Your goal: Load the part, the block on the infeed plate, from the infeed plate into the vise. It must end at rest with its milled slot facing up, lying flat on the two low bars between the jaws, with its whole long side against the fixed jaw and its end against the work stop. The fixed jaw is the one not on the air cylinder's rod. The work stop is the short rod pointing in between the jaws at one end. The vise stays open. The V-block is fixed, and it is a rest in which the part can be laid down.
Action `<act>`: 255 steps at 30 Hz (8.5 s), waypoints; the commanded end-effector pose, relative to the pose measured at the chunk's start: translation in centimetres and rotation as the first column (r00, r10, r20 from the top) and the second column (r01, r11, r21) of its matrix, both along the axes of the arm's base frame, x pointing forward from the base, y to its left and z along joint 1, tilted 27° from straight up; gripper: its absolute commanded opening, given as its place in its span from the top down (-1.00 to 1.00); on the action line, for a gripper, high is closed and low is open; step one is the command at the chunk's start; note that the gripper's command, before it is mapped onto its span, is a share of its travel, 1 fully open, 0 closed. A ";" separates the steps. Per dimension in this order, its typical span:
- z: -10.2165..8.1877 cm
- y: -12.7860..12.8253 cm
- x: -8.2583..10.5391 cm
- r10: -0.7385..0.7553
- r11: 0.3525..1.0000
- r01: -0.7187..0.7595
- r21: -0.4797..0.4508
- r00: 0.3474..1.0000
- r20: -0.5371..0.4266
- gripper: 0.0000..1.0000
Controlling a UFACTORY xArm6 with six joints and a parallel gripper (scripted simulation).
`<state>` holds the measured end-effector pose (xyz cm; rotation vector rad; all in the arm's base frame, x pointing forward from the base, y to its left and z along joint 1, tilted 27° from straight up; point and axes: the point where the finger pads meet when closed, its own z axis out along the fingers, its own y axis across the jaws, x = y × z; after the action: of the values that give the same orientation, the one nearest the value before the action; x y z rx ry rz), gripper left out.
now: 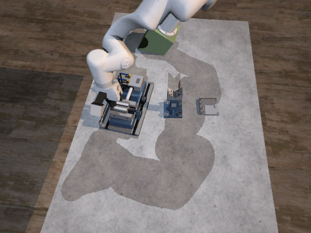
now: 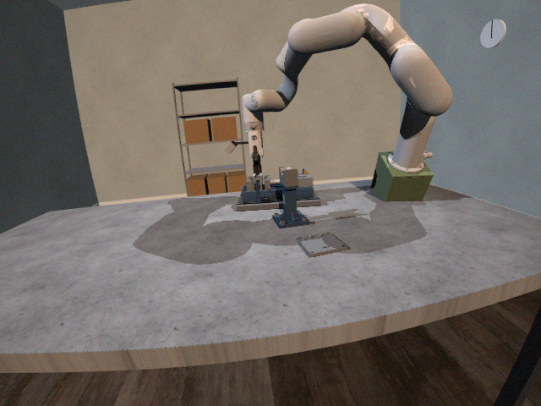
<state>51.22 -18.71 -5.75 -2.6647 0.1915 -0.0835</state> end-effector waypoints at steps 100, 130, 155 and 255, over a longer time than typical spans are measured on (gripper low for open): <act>0.5 0.6 0.2 -0.001 1.000 0.001 -0.002 1.000 0.004 1.00; -0.8 -2.1 -0.1 -0.001 1.000 0.001 -0.002 1.000 0.004 1.00; 2.4 -3.7 -0.5 -0.001 1.000 0.001 -0.002 1.000 0.004 1.00; 4.7 -4.8 -0.7 -0.001 1.000 0.001 -0.002 1.000 0.004 1.00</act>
<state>50.39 -23.38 -1.22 -2.6643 0.1915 -0.0835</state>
